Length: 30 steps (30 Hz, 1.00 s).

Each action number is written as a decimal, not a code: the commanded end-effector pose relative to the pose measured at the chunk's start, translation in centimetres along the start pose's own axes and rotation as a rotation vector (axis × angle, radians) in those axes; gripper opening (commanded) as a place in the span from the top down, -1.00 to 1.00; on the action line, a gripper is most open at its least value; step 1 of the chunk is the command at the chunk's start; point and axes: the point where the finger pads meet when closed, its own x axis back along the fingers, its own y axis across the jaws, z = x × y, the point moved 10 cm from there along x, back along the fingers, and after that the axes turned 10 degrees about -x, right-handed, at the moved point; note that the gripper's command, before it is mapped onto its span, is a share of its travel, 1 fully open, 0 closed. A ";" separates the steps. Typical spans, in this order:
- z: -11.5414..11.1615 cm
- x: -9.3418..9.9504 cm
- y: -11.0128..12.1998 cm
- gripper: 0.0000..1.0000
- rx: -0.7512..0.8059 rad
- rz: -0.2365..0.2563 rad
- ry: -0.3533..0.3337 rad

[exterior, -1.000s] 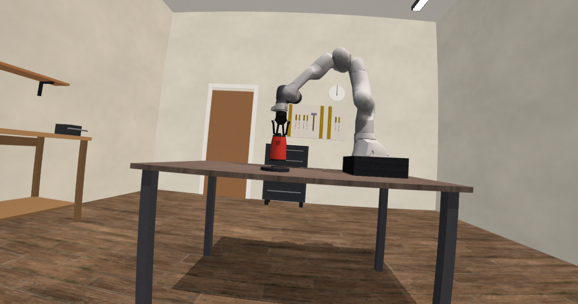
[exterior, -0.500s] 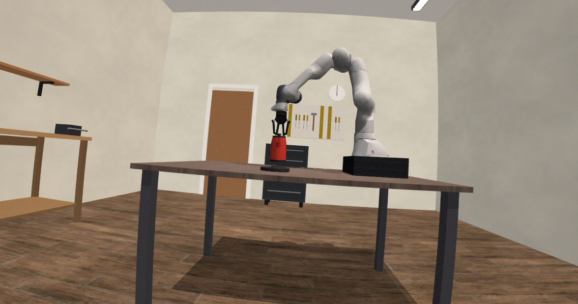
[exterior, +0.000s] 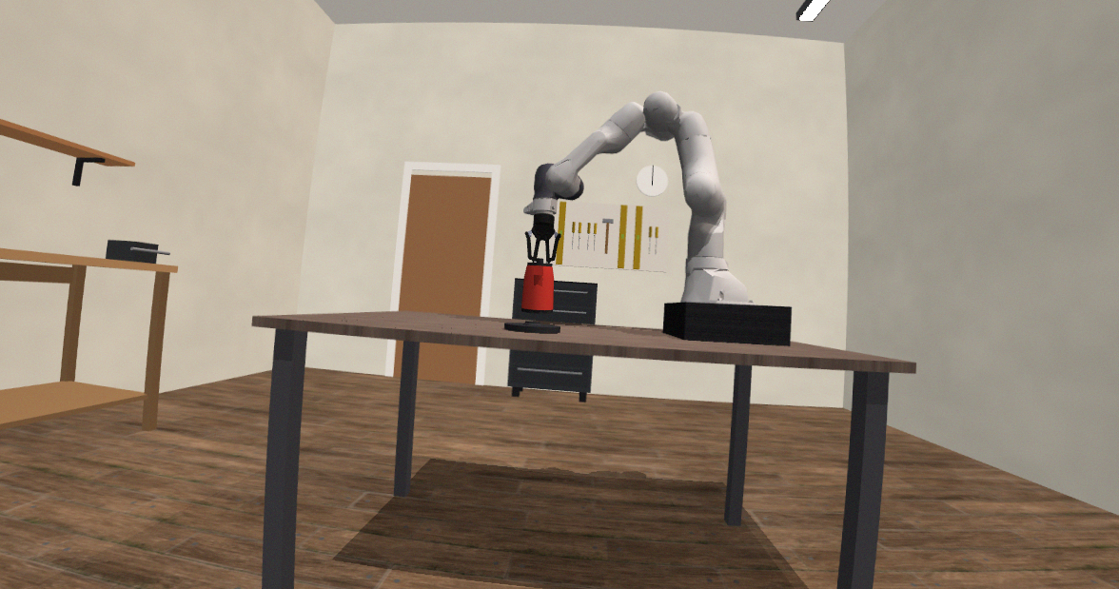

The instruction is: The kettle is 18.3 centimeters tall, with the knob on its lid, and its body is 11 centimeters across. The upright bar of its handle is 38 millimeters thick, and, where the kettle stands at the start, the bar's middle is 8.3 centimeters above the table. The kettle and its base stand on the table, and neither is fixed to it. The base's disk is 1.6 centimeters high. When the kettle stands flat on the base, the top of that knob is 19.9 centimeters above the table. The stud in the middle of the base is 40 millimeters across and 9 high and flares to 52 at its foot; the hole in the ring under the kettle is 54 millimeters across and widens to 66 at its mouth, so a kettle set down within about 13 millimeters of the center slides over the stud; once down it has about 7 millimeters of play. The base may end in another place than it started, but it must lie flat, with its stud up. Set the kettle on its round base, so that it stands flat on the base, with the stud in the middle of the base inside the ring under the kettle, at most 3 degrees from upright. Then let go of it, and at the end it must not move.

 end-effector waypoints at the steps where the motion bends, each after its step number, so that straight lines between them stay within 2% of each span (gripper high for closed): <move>1: -0.1 0.4 -0.2 1.00 0.001 0.007 0.000; 30: -0.5 0.4 -0.1 1.00 0.001 0.007 -0.001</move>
